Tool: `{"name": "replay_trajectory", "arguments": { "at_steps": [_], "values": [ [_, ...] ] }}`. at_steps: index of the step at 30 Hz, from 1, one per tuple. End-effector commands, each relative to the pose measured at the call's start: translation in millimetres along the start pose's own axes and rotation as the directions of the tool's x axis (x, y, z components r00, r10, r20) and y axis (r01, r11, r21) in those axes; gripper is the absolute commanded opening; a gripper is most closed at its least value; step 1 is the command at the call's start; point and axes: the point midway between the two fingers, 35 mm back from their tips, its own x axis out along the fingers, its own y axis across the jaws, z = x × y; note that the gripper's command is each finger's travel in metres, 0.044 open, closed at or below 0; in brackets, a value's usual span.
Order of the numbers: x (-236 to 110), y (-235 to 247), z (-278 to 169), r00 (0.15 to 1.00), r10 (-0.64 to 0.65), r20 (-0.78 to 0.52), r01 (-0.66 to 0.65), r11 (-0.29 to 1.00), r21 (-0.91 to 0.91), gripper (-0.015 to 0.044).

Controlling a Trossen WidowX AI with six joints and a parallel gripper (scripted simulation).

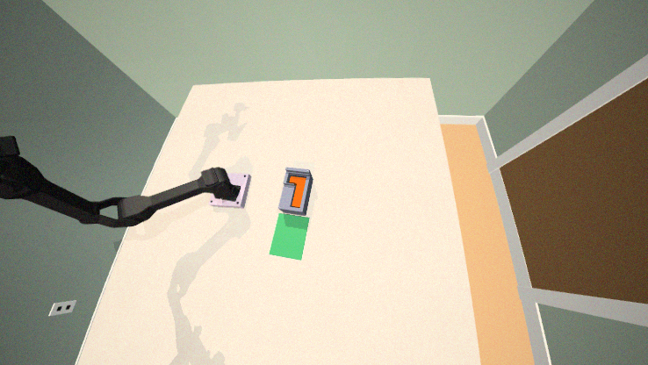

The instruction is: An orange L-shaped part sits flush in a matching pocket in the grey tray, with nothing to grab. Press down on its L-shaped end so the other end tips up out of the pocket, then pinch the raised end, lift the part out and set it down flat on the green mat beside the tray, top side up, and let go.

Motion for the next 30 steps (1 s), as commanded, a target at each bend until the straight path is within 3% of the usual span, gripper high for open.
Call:
{"name": "replay_trajectory", "arguments": {
  "at_steps": [1,9,21,25,30],
  "values": [
    [2.3,3.3,-3.9,1.000,0.005,-0.011,-0.005,1.000,-0.007,0.0374],
    [41.1,61.4,-95.8,0.962,0.075,-0.261,-0.116,0.983,-0.143,0.0180],
    [68.9,103.4,-284.7,0.729,0.015,-0.684,-0.247,0.938,-0.243,0.0180],
    [62.9,98.6,-349.7,0.593,-0.047,-0.804,-0.281,0.923,-0.261,0.0180],
    [37.5,83.1,-428.9,0.347,-0.141,-0.927,-0.299,0.921,-0.251,0.0180]
  ]
}}
